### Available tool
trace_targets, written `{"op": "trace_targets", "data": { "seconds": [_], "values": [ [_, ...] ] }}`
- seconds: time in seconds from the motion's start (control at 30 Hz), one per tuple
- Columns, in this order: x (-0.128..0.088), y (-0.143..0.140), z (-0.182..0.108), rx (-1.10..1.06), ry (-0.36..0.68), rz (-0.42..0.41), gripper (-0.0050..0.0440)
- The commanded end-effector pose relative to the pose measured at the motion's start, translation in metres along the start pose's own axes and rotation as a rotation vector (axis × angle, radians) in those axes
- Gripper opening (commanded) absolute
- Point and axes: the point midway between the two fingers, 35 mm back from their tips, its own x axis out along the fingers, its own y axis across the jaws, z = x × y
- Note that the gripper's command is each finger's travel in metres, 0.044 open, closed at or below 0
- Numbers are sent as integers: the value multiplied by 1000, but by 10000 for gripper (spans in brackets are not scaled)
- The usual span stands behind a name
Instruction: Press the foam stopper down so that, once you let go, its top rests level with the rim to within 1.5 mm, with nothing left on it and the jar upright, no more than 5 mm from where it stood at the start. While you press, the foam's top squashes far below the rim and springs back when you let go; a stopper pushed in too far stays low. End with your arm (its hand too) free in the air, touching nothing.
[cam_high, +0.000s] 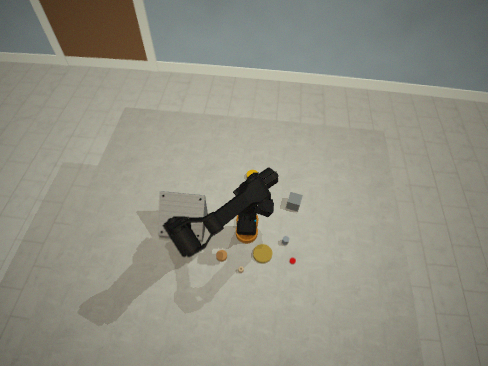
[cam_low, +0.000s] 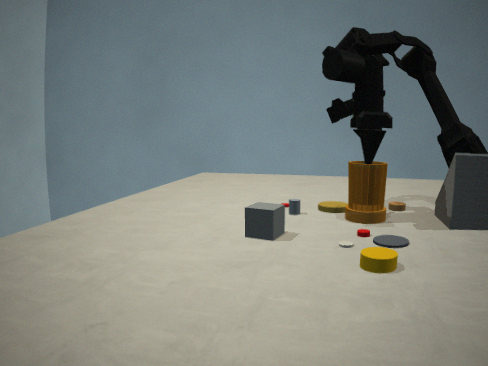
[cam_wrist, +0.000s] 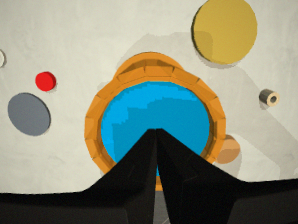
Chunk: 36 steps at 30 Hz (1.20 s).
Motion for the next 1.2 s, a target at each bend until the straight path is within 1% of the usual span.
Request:
{"op": "trace_targets", "data": {
  "seconds": [0.0, 1.17],
  "values": [
    [4, -1, -2, -3, 8, -3, 0],
    [6, -2, -3, -3, 9, -3, 0]
  ]
}}
